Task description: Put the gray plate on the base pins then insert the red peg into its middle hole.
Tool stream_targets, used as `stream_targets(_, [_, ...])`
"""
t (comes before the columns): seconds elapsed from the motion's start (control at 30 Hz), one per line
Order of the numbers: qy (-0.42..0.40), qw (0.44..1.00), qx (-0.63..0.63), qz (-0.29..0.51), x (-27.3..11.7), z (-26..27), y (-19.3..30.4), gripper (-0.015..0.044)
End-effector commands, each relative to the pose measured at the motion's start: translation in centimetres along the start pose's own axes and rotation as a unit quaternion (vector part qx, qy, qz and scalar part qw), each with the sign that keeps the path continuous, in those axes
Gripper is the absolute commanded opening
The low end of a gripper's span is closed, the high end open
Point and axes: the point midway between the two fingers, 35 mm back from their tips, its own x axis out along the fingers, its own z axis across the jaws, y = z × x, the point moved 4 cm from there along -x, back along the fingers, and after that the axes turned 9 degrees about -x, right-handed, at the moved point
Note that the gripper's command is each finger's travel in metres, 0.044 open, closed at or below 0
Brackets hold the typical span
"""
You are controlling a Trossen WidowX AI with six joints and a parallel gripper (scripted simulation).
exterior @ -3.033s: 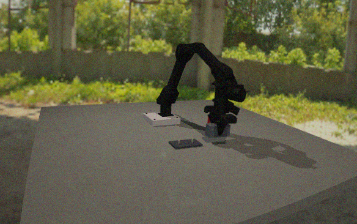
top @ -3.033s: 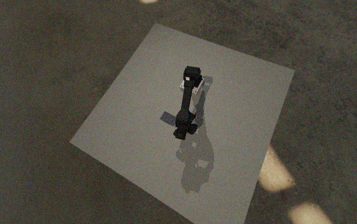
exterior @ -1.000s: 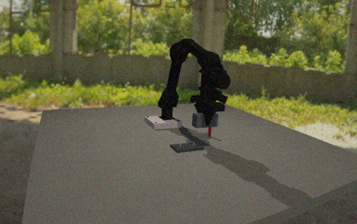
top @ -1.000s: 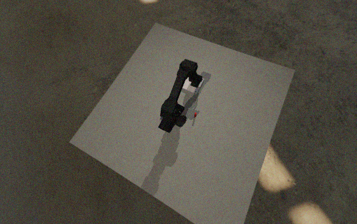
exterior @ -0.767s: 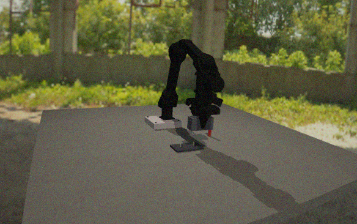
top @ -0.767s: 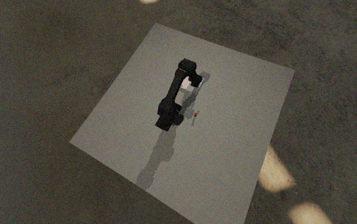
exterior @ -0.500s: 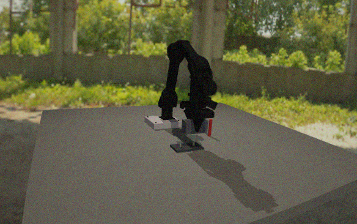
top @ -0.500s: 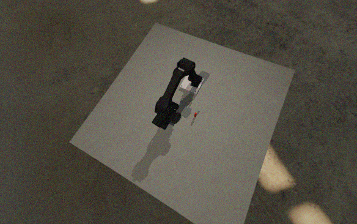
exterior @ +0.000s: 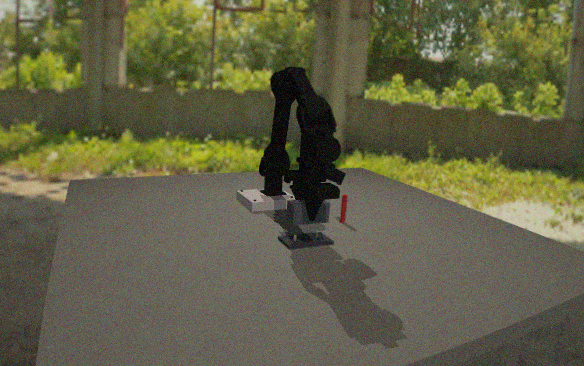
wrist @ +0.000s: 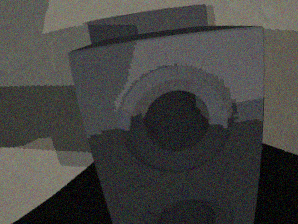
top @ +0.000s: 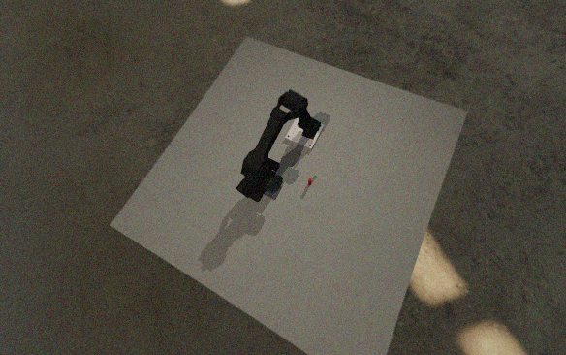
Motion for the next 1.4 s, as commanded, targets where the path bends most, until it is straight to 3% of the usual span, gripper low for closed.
stream_targets(0.0, [0.001,1.000,-0.002,0.001,0.0,0.0,0.1,0.0000])
stream_targets(0.53, [0.001,1.000,-0.002,0.002,0.0,0.0,0.1,0.0000])
stream_targets(1.37, [0.001,1.000,-0.002,0.002,3.4,0.0,0.2,0.0000])
